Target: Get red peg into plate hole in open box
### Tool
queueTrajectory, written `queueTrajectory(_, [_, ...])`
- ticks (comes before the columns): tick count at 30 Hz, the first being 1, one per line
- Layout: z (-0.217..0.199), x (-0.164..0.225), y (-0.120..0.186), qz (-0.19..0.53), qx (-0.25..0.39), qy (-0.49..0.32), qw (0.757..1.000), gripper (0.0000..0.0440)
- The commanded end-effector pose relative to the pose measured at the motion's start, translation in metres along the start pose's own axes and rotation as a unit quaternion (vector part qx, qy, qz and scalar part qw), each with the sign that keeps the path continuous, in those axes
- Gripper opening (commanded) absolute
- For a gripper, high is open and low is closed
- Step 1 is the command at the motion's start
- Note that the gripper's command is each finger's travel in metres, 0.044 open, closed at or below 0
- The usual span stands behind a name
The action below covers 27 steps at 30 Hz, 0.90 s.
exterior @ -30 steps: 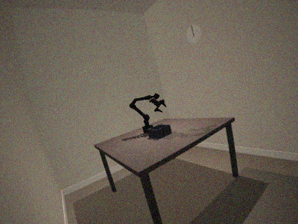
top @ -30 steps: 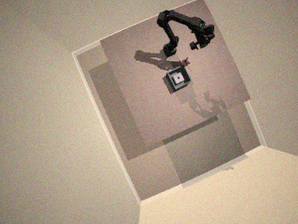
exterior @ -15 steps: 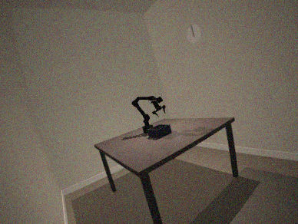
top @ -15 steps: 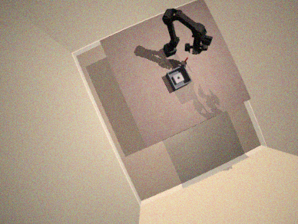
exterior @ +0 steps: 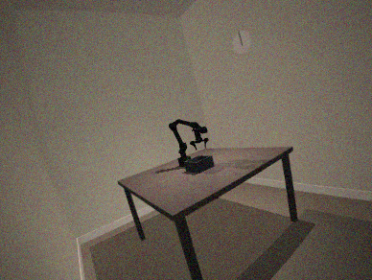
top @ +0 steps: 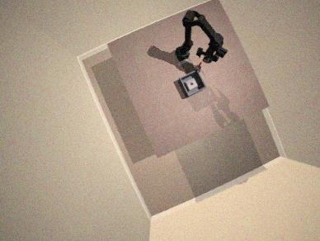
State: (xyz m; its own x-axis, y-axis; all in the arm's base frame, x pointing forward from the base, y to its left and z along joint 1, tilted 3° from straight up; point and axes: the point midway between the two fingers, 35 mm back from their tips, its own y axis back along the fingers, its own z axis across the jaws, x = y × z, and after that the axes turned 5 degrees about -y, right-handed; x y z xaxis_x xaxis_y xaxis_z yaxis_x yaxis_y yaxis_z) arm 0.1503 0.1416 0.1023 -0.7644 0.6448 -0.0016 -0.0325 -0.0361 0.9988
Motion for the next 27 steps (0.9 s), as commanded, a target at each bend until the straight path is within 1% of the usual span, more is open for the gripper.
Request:
queueTrajectory(1, [-0.001, -0.002, -0.008, -0.001, 0.02, -0.013, 1.0, 0.044])
queueTrajectory(12, [0.002, -0.004, -0.033, 0.001, 0.058, -0.031, 0.998, 0.0439])
queueTrajectory(21, [0.005, -0.005, -0.053, -0.002, 0.071, -0.035, 0.997, 0.0435])
queueTrajectory(27, [0.005, -0.005, -0.072, -0.005, 0.075, -0.037, 0.996, 0.0438])
